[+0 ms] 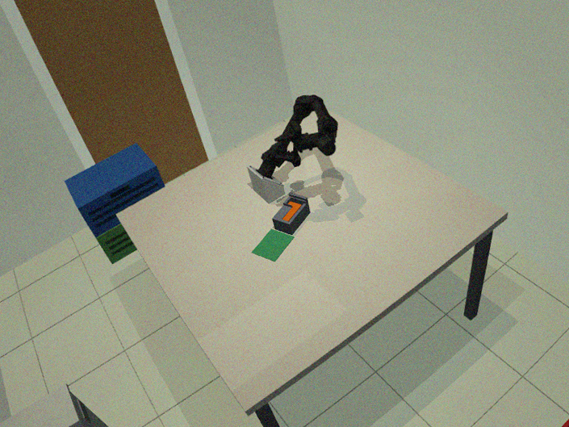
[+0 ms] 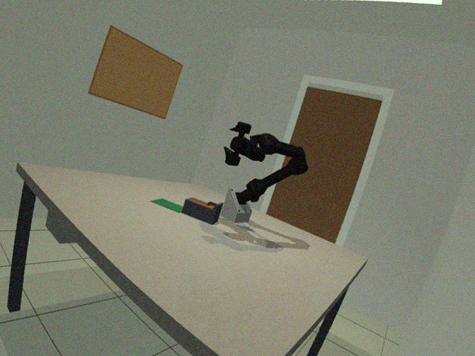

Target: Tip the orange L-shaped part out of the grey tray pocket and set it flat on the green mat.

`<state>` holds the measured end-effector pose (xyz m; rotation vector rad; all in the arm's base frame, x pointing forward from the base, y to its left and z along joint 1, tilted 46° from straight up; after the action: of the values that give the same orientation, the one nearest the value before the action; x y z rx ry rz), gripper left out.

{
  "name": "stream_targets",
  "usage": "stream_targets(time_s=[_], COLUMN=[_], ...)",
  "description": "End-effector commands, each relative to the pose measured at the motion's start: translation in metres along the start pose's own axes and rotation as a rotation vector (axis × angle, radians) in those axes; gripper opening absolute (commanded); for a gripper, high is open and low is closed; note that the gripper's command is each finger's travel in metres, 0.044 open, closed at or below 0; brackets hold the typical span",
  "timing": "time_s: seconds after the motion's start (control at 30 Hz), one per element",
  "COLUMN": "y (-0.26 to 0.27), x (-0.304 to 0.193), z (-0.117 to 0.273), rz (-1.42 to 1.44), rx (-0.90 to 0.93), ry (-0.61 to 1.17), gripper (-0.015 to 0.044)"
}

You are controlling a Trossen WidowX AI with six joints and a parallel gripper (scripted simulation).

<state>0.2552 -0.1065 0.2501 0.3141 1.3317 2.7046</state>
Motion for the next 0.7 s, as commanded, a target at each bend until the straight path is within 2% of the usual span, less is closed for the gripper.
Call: stream_targets(time_s=[0.0, 0.1, 0.23, 0.27, 0.43, 0.57, 0.67], y=[0.000, -0.005, -0.015, -0.018, -0.032, -0.042, -0.050], x=[0.000, 0.000, 0.001, 0.002, 0.004, 0.006, 0.008], z=[-0.001, -0.005, -0.016, -0.019, -0.031, -0.039, -0.044], rz=[0.017, 0.166, 0.540, 0.639, 1.111, 1.462, 1.562], rx=[-0.007, -0.067, -0.225, -0.268, -0.471, -0.608, -0.703], ry=[-0.001, -0.009, 0.011, 0.026, 0.171, 0.365, 0.494], gripper=[0.0374, 0.0295, 0.0190, 0.0180, 0.0180, 0.0180, 0.0180])
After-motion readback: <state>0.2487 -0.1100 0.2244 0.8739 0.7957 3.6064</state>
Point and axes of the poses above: the point midway between the two fingers, 35 mm back from their tips, its own z axis back along the fingers, its own y axis across the jaws, x = y × z, the point moved 10 cm from there along z, back along the fingers, and after that the axes turned 8 degrees about -z, right-handed, at the moved point
